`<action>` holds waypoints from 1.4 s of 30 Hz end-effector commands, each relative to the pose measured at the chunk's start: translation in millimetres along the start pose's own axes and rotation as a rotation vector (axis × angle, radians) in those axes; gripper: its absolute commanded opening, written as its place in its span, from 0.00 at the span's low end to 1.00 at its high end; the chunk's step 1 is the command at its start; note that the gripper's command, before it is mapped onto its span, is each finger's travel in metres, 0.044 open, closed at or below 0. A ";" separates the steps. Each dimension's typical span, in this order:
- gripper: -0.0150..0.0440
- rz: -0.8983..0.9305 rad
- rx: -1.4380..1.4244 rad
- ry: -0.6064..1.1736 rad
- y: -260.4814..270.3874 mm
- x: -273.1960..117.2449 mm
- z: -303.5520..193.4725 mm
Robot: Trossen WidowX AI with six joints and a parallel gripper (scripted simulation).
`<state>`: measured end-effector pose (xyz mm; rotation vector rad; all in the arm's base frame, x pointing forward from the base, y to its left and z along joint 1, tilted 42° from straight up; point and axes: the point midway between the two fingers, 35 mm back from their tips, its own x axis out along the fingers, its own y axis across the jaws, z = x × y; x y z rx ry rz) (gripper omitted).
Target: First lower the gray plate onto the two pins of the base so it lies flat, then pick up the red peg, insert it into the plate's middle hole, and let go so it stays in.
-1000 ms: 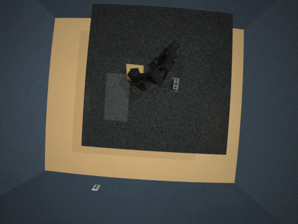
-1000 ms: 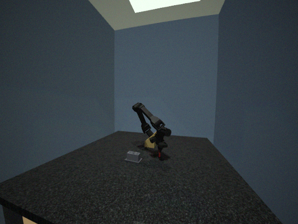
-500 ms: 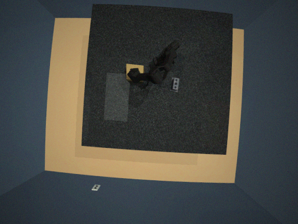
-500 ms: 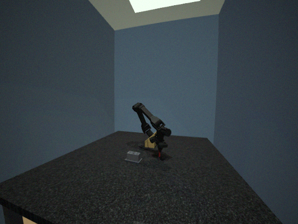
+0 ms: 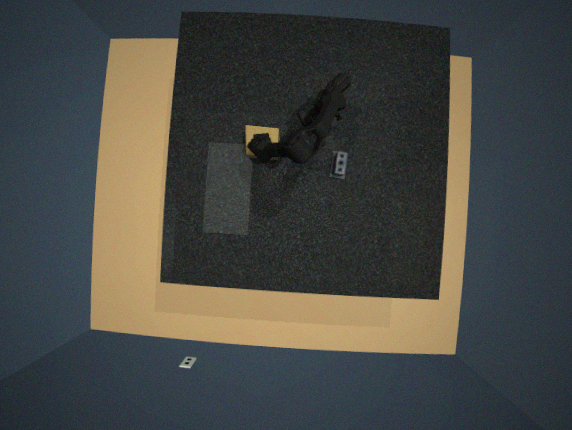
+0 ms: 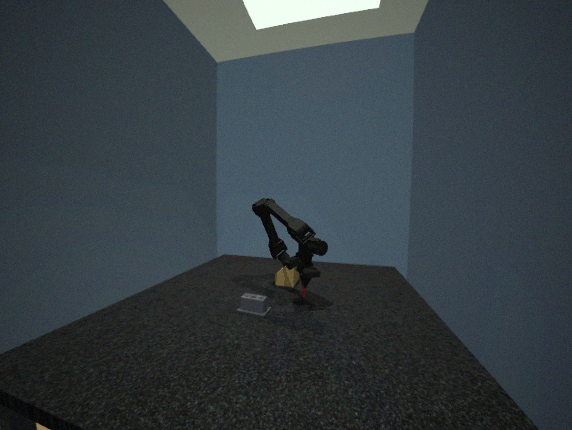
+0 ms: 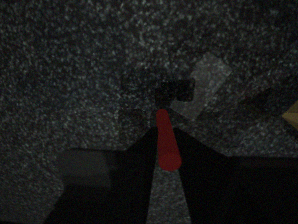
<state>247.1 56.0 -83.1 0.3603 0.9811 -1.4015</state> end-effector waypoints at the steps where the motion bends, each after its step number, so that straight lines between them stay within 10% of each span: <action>1: 0.25 0.002 0.007 0.005 2.0 -13.4 -0.6; 42: 0.25 0.016 0.005 0.023 23.9 -41.1 76.8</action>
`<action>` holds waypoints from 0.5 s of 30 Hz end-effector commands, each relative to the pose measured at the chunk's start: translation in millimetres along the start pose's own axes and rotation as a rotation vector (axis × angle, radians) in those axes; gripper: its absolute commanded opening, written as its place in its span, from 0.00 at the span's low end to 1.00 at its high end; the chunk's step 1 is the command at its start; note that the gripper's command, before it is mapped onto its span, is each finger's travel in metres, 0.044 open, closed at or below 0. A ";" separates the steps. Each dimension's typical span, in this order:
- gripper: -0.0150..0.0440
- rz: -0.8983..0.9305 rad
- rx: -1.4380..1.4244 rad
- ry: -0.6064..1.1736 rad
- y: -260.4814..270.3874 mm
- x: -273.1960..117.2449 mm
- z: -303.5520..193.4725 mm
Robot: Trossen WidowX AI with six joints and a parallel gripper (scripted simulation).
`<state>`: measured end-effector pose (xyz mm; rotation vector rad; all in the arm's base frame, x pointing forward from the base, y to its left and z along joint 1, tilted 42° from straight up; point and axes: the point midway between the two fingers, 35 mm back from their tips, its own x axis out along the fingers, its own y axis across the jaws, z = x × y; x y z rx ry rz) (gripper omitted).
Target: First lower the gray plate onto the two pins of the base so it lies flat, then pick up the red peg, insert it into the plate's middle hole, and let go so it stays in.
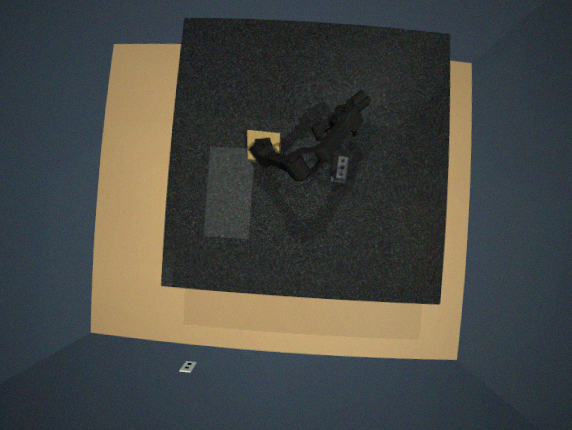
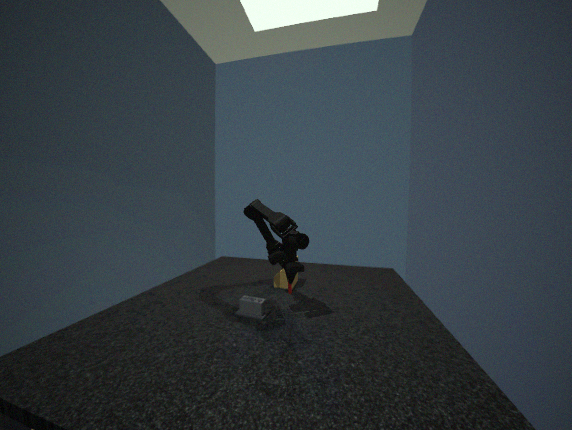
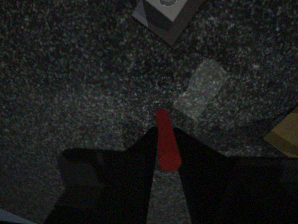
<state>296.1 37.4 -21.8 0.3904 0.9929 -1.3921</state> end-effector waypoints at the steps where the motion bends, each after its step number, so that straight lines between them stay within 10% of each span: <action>1: 0.25 0.003 -0.003 -0.003 2.7 -1.6 13.0; 15: 0.25 0.005 -0.003 -0.006 5.2 -3.2 54.6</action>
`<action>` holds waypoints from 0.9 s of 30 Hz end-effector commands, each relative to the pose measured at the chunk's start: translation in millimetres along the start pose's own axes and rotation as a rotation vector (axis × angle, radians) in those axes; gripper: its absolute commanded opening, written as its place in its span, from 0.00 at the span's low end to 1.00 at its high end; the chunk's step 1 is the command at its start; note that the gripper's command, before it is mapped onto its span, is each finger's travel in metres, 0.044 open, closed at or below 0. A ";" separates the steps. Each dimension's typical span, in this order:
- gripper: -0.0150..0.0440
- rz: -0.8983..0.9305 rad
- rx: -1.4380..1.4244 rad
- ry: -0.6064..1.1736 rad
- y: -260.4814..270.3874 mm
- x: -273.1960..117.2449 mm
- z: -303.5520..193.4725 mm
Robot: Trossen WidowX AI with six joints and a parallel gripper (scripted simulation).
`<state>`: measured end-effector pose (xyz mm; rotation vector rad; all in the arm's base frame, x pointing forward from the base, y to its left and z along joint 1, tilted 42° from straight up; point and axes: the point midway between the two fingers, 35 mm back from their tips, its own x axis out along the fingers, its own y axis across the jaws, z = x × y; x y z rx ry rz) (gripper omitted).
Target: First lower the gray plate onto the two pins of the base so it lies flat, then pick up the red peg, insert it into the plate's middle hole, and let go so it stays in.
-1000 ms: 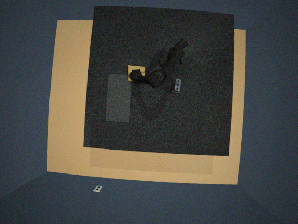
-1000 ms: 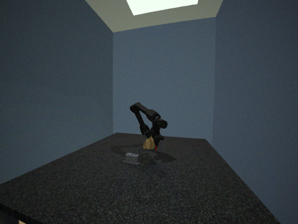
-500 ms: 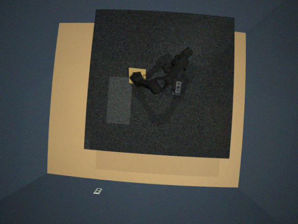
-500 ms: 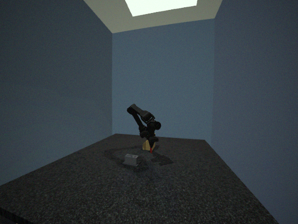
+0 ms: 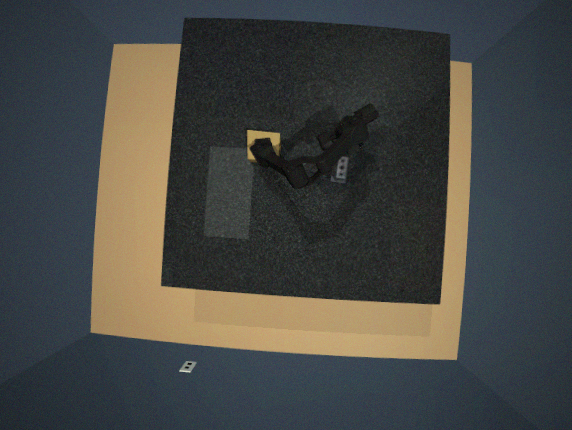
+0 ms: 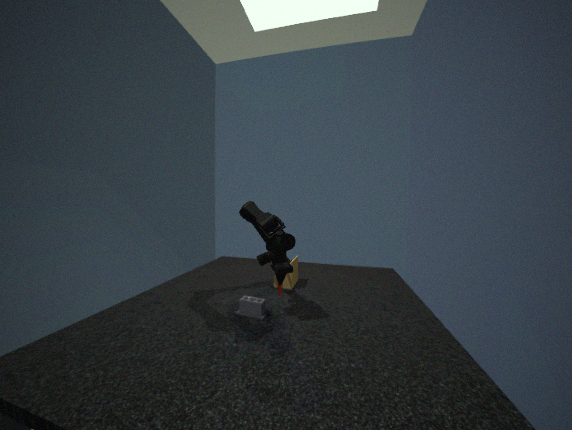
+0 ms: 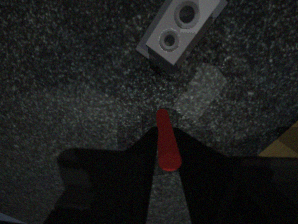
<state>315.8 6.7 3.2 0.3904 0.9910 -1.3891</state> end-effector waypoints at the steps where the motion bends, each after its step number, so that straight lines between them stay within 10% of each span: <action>1: 0.25 0.001 -0.002 -0.005 0.7 -1.0 13.8; 27: 0.25 -0.014 0.002 -0.027 -15.1 -0.1 93.1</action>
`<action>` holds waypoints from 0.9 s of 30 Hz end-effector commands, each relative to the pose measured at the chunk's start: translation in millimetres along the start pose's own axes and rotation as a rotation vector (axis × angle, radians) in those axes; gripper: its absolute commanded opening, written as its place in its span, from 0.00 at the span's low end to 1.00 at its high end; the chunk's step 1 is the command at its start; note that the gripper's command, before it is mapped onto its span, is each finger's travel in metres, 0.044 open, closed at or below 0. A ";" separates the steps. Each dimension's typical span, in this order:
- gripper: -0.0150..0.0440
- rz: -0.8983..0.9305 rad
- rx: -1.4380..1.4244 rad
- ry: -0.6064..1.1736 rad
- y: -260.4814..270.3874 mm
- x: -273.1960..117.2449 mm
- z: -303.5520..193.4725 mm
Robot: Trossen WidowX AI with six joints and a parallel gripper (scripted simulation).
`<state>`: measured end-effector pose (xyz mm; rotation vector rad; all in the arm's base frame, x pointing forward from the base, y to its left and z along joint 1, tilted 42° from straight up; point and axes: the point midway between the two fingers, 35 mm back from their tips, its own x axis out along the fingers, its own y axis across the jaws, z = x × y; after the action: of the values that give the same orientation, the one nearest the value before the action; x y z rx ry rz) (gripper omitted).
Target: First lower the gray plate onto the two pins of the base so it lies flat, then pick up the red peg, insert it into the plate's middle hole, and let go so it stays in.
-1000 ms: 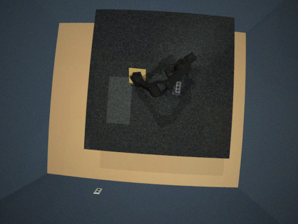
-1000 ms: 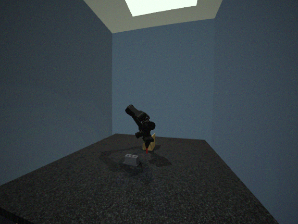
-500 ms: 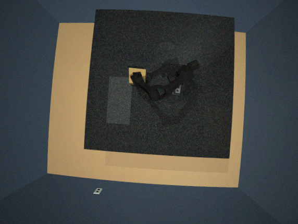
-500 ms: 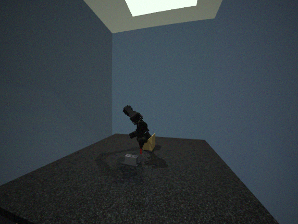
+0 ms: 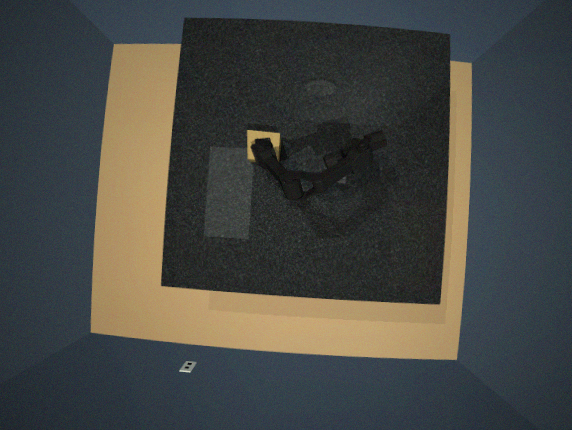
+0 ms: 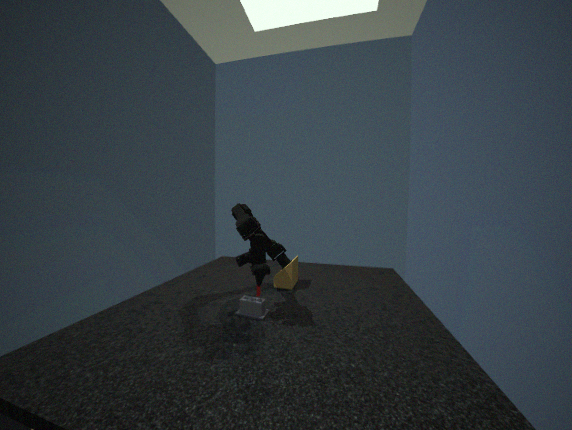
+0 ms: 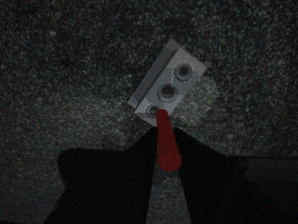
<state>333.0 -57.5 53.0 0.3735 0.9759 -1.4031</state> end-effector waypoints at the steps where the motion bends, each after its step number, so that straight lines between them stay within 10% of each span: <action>1: 0.25 -0.004 -0.001 -0.008 -4.0 0.0 13.9; 27: 0.25 -0.005 0.003 -0.009 -6.3 0.6 20.3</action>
<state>334.3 -73.8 65.9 0.3711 0.9672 -1.4105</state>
